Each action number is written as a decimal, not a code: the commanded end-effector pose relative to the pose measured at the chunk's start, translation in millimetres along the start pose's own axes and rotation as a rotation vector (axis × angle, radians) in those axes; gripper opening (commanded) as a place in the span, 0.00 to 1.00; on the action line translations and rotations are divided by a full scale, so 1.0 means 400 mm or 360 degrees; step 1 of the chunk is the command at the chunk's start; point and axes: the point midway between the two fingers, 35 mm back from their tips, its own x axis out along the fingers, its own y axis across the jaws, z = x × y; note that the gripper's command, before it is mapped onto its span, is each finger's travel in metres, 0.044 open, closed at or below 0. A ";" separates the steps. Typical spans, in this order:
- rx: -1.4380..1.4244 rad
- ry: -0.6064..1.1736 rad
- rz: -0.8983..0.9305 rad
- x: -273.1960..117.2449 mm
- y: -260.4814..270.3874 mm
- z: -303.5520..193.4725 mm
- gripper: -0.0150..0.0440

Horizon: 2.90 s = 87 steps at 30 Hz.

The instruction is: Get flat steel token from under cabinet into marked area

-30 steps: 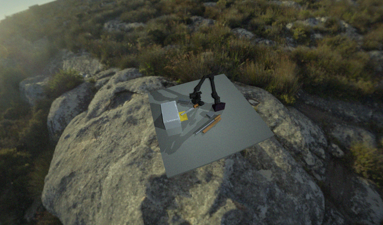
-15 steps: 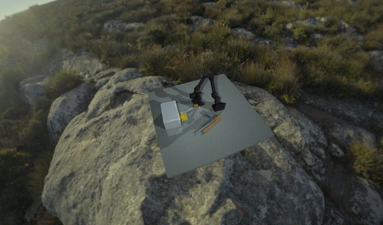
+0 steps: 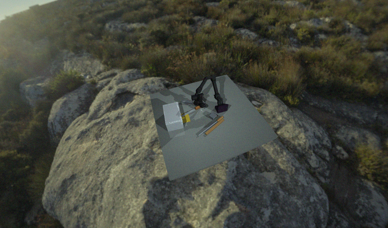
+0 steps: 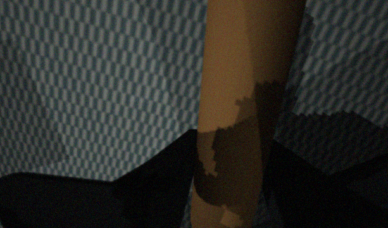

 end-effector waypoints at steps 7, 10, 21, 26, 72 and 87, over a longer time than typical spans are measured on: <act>0.0000 0.0000 0.0000 0.000 0.000 0.000 0.59; 0.0000 0.0000 -0.0001 0.000 0.000 0.000 0.64; 0.0006 -0.0004 -0.0005 0.003 -0.001 0.002 0.71; 0.0002 -0.0004 -0.0005 0.008 0.000 -0.004 0.71; 0.0047 -0.0008 -0.0005 0.003 -0.004 0.018 0.25; 0.0075 -0.0008 -0.0005 0.002 -0.006 0.062 0.25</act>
